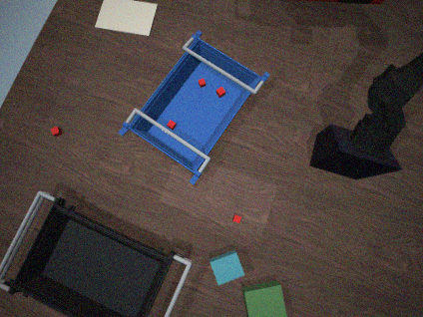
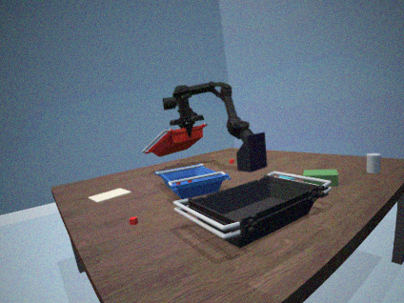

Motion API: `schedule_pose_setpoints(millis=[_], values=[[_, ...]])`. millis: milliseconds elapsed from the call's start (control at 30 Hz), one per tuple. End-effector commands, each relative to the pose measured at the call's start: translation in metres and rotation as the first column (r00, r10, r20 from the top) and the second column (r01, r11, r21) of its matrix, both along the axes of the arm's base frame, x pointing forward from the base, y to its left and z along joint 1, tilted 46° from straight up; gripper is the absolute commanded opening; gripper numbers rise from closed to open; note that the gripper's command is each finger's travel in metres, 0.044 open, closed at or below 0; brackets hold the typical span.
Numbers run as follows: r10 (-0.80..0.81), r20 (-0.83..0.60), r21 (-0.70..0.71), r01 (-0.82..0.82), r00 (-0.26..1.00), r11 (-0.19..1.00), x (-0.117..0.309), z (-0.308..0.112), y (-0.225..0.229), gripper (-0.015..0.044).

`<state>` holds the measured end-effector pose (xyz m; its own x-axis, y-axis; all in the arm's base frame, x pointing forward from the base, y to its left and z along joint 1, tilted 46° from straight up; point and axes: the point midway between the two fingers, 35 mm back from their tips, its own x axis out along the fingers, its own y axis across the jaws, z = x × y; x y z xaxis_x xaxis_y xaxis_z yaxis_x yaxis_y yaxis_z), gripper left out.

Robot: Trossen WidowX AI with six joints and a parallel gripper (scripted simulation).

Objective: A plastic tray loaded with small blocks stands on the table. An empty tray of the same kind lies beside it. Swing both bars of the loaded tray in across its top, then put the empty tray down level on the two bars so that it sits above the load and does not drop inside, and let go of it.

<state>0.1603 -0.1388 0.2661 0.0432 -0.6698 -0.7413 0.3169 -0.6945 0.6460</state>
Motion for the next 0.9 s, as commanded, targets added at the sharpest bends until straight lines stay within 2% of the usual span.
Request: schedule_pose_setpoints(millis=[0,867], values=[[0.039,0.004,-0.008,-0.039,0.999,0.999,0.015,0.003,0.005,0.0],[0.271,-0.206,0.048,-0.267,0.94,0.963,0.098,-0.046,0.055,0.0]])
